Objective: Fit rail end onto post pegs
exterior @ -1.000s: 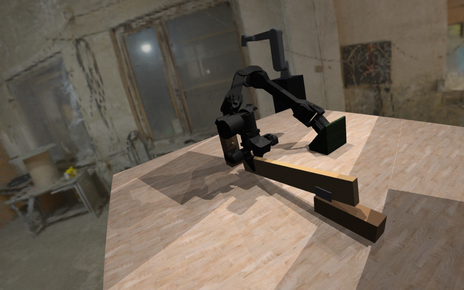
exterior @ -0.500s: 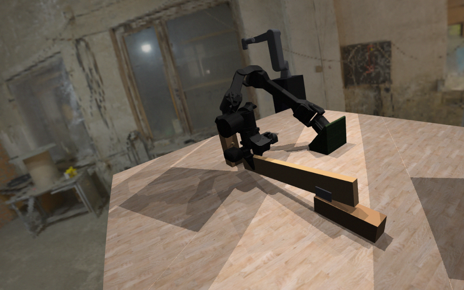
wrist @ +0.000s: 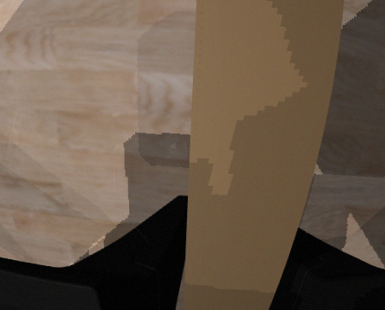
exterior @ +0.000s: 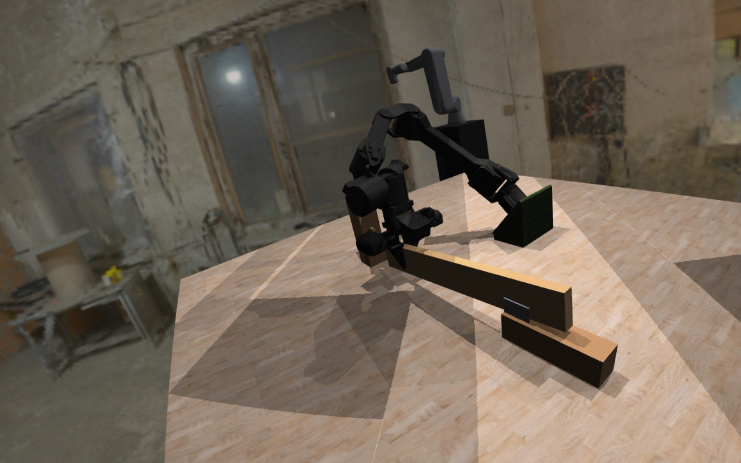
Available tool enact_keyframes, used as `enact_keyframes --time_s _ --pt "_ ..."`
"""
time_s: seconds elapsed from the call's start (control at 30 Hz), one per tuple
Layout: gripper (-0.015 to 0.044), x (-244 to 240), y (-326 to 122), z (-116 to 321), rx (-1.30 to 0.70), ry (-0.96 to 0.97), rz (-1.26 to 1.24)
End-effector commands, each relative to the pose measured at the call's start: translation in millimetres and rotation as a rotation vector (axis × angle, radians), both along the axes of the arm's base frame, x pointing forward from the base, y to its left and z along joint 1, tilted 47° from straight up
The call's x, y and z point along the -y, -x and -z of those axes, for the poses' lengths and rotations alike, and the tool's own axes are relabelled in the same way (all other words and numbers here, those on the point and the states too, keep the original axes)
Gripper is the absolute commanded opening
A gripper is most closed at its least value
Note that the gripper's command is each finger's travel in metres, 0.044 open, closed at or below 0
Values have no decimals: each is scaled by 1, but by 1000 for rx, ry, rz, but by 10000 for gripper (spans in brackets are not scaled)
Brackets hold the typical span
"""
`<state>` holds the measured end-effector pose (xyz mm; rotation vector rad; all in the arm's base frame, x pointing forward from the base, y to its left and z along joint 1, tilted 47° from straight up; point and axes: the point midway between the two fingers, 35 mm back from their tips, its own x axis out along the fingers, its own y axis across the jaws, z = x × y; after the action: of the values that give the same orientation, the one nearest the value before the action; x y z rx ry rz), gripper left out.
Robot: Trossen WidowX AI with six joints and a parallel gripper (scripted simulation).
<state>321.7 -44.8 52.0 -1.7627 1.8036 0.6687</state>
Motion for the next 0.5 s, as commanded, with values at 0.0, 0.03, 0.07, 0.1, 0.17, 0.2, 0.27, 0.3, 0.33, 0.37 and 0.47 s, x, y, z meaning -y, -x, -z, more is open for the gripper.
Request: enact_keyframes --time_s 0.0,0.03,0.07,0.1,0.17,0.2,0.27,0.3,0.33,0.37,0.47 --pt "0 -6 -2 -2 6 -12 -6" --pt "0 -6 -2 -2 6 -12 -6" --pt "0 -7 -2 -3 6 -12 -6" --pt "0 -7 -2 -3 6 -12 -6" --pt "0 -8 -2 -4 6 -12 -6" --pt "0 -8 -2 -4 6 -12 -6" --pt "0 -9 -2 -5 6 -12 -6" --pt "0 -9 -2 -5 6 -12 -6" --pt "0 -10 -3 -5 6 -12 -6" --pt "0 -10 -3 -6 6 -12 -6" --pt "0 -11 -3 -7 6 -12 -6"
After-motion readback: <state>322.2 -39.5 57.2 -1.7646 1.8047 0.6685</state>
